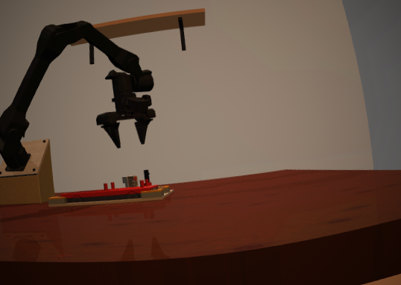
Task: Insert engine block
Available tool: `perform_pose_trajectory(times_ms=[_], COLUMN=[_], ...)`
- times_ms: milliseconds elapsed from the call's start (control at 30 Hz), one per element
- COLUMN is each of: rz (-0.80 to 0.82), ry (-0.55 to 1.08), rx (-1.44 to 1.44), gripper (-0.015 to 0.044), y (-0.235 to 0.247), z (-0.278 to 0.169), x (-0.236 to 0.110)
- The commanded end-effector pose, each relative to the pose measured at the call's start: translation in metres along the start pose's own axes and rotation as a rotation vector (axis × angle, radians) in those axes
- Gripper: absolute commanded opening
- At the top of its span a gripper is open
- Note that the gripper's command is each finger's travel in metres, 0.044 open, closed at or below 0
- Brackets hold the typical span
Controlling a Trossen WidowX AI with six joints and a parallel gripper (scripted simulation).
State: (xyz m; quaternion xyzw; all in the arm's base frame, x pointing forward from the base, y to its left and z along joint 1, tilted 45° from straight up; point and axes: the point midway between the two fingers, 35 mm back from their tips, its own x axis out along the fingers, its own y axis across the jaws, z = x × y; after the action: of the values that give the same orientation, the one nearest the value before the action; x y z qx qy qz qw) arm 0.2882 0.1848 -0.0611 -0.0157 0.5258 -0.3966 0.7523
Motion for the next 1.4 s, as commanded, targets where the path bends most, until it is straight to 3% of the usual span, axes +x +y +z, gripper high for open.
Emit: perform_pose_trajectory(times_ms=[0, 200, 333, 1367], rz=[-0.077, -0.105, -0.106, -0.106], ry=[-0.014, -0.021, -0.022, -0.023], rx=[0.081, 0.115, 0.115, 0.115], gripper=[0.0440, 0.0440, 0.0440, 0.0440], y=[-0.014, -0.019, -0.023, -0.027], z=[0.004, 0.004, 0.004, 0.004], x=[0.013, 0.021, 0.053, 0.101])
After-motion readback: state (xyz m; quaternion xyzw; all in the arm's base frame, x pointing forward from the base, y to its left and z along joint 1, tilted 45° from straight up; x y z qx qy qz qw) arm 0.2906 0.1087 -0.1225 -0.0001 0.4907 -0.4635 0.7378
